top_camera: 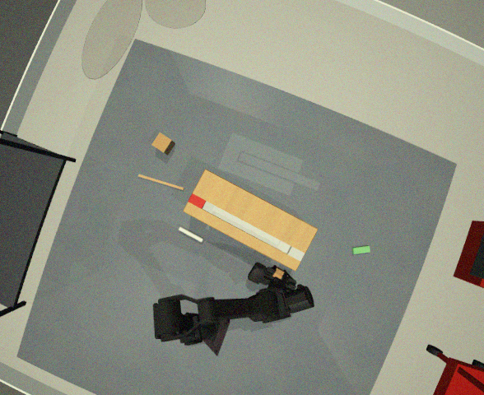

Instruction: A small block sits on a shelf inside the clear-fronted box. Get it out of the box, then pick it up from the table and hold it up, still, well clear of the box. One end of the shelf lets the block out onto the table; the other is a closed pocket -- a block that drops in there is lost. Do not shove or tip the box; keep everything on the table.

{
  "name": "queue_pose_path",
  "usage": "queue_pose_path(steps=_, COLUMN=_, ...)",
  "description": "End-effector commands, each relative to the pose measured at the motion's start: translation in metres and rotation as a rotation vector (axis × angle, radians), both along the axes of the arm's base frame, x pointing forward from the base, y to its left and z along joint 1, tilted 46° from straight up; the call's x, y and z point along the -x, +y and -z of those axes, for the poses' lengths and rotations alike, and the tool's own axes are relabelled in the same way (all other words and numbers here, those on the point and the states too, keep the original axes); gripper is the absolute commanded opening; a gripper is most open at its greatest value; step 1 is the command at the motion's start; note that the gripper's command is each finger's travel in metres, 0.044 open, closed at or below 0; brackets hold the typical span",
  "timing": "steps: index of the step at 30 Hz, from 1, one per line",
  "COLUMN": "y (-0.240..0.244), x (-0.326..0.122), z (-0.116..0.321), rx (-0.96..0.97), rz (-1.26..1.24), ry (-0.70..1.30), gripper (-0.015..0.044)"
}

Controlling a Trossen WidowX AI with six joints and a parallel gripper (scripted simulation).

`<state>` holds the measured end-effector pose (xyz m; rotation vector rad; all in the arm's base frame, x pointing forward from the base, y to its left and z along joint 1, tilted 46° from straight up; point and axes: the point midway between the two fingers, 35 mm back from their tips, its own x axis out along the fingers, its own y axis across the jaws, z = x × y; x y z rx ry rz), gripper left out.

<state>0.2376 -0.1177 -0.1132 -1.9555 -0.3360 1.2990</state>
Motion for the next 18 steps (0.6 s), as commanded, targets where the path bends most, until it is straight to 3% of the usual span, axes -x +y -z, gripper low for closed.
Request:
queue_pose_path(steps=1, y=-0.017, x=0.001, z=-0.014, rx=0.01, rz=0.002, ry=0.0, gripper=0.0)
queue_pose_path(steps=18, y=-0.065, x=0.011, z=-0.067, rx=0.016, rz=0.129, ry=0.095, gripper=0.0)
